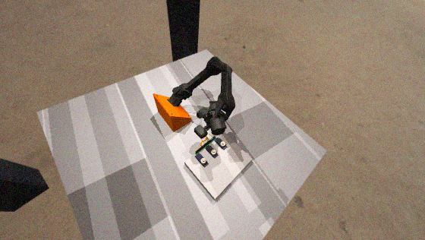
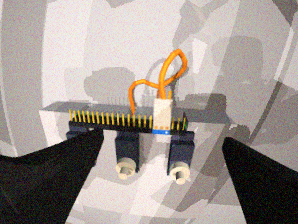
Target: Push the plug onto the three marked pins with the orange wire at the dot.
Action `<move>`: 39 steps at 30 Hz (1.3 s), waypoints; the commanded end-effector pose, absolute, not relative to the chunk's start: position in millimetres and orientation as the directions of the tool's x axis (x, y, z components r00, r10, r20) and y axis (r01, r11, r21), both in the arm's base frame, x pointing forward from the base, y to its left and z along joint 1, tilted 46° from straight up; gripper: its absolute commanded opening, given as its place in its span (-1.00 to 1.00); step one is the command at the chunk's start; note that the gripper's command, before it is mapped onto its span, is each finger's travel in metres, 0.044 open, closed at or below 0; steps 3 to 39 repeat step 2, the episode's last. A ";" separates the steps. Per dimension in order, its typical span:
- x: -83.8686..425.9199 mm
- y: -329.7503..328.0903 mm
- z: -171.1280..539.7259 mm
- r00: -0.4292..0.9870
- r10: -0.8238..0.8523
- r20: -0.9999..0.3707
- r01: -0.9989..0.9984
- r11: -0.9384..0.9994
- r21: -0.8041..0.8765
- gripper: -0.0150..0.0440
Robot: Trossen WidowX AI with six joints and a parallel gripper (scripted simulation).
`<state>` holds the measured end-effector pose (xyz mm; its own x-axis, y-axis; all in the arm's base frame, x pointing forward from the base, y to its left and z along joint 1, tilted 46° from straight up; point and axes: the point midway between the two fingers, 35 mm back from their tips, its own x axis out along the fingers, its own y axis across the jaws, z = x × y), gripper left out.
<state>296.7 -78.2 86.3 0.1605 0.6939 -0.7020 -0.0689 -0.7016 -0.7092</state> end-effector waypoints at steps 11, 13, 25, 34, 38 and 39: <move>296.1 -78.4 86.1 0.156 0.692 -0.704 -0.067 -0.704 -0.707 1.00; 296.1 -78.4 86.1 0.156 0.692 -0.704 -0.067 -0.704 -0.707 1.00; 296.1 -78.4 86.1 0.156 0.692 -0.704 -0.067 -0.704 -0.707 1.00; 296.1 -78.4 86.1 0.156 0.692 -0.704 -0.067 -0.704 -0.707 1.00; 296.1 -78.4 86.1 0.156 0.692 -0.704 -0.067 -0.704 -0.707 1.00; 296.1 -78.4 86.1 0.156 0.692 -0.704 -0.067 -0.704 -0.707 1.00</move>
